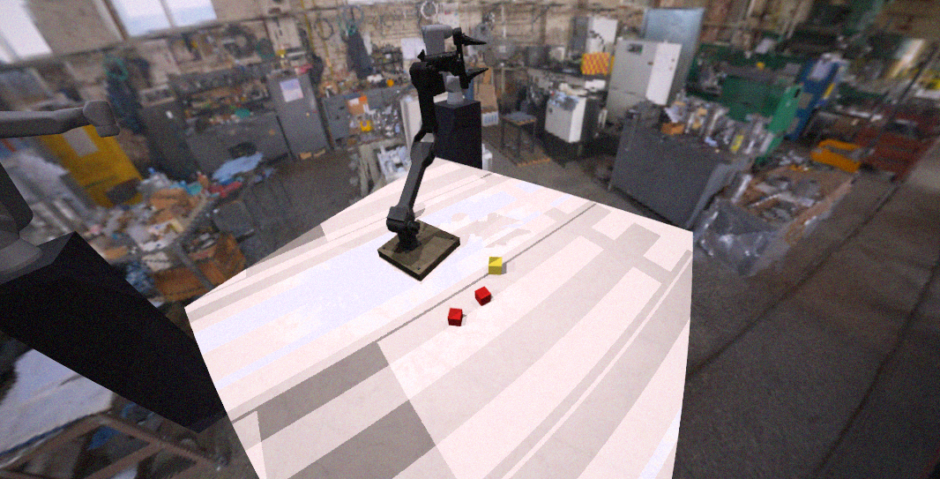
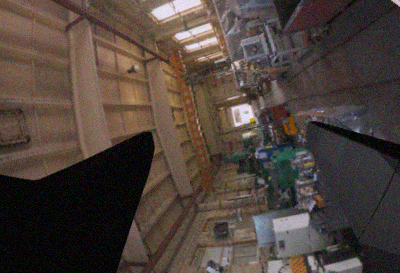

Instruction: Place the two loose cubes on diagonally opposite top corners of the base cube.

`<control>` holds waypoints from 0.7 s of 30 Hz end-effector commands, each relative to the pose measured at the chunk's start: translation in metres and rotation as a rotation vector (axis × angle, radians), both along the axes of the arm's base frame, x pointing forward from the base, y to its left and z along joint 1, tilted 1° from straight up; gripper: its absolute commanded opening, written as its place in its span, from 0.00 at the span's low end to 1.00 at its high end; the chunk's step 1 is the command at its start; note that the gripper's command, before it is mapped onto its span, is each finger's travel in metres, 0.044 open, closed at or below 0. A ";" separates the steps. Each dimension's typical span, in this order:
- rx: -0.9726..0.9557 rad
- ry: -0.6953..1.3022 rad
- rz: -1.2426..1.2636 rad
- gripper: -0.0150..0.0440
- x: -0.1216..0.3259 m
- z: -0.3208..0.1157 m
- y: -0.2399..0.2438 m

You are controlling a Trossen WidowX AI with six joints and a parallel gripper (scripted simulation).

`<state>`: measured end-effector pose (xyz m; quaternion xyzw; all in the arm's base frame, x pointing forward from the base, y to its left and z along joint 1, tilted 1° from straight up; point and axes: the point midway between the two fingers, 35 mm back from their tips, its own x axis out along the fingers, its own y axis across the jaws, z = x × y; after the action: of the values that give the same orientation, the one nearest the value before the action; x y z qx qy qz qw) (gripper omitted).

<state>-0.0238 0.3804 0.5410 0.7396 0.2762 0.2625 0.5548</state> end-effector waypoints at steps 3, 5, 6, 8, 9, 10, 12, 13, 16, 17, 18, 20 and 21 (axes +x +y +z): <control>0.052 0.018 0.031 0.80 -0.003 0.012 -0.011; 0.124 0.044 0.073 0.71 -0.006 0.027 -0.025; 0.162 0.060 0.094 0.70 -0.007 0.034 -0.031; 0.240 0.094 0.135 0.70 -0.009 0.049 -0.044; 0.279 0.111 0.156 0.70 -0.010 0.057 -0.051; 0.317 0.128 0.176 0.70 -0.010 0.064 -0.058; 0.395 0.162 0.217 0.70 -0.011 0.078 -0.072; 0.433 0.179 0.236 0.70 -0.010 0.085 -0.079; 0.550 0.231 0.294 0.70 -0.007 0.104 -0.103; 0.589 0.249 0.313 0.70 -0.006 0.111 -0.111; 0.627 0.267 0.331 0.70 -0.004 0.117 -0.119; 0.705 0.302 0.367 0.70 0.000 0.128 -0.136; 0.744 0.320 0.384 0.70 0.003 0.134 -0.144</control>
<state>-0.0290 0.2604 0.6589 0.8474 0.3693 0.3225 0.2039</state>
